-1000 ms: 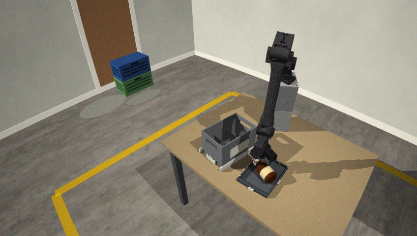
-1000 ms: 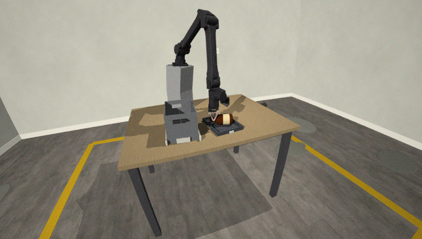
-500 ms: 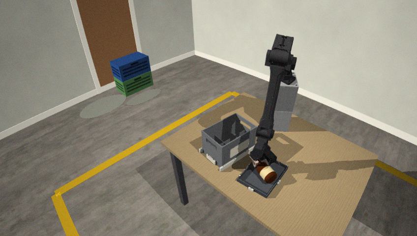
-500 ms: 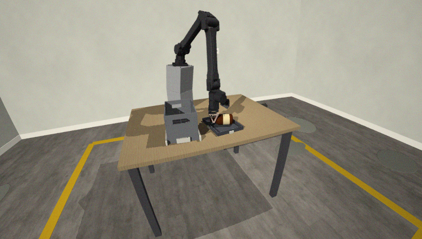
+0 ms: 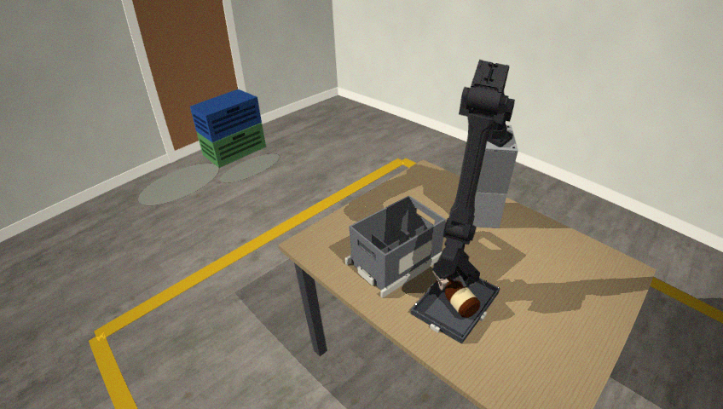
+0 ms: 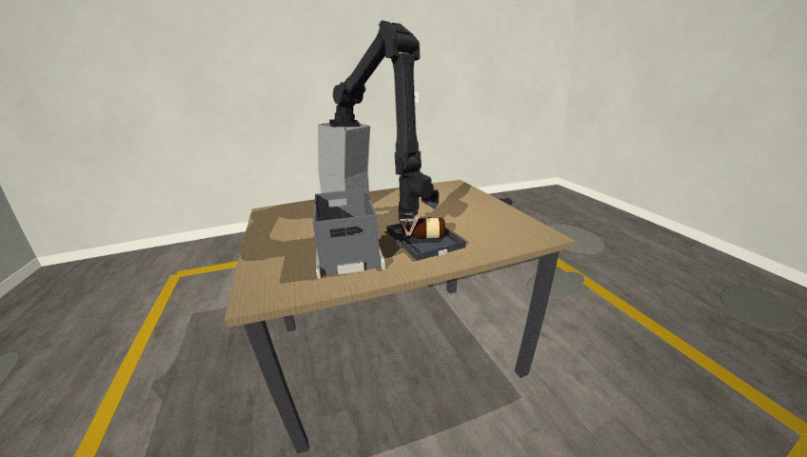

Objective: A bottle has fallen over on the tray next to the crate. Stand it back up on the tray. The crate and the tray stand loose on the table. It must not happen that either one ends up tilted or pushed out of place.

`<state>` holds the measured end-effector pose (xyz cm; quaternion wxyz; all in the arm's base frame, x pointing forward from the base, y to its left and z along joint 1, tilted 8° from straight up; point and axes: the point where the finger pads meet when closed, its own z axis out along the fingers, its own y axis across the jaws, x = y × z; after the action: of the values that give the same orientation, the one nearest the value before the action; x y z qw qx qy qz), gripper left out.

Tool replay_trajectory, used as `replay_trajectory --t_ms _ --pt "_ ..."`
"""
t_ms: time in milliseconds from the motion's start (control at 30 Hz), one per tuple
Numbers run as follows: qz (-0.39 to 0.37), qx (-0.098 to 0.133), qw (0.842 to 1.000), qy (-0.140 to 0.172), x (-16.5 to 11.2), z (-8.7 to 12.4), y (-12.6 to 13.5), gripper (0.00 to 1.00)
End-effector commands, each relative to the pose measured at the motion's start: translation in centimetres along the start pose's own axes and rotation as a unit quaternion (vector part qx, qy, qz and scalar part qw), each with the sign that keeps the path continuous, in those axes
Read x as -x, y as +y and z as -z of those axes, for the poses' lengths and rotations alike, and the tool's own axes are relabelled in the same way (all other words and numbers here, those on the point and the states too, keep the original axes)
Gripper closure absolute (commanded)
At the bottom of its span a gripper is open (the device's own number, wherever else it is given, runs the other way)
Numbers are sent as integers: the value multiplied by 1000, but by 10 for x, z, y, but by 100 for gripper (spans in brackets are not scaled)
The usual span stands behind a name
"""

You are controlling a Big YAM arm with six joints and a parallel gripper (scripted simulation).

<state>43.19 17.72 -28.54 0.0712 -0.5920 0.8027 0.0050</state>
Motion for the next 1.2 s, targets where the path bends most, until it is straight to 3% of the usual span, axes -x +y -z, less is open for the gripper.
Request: replay_trajectory --t_ms 0,1067,1100,1167 --pt "0 -6 1000 -4 8 -3 -2 39" --pt "0 -6 1000 -4 8 -3 -2 39" --pt "0 -6 1000 -4 8 -3 -2 100" --pt "0 -5 1000 -6 8 -3 -1 100"
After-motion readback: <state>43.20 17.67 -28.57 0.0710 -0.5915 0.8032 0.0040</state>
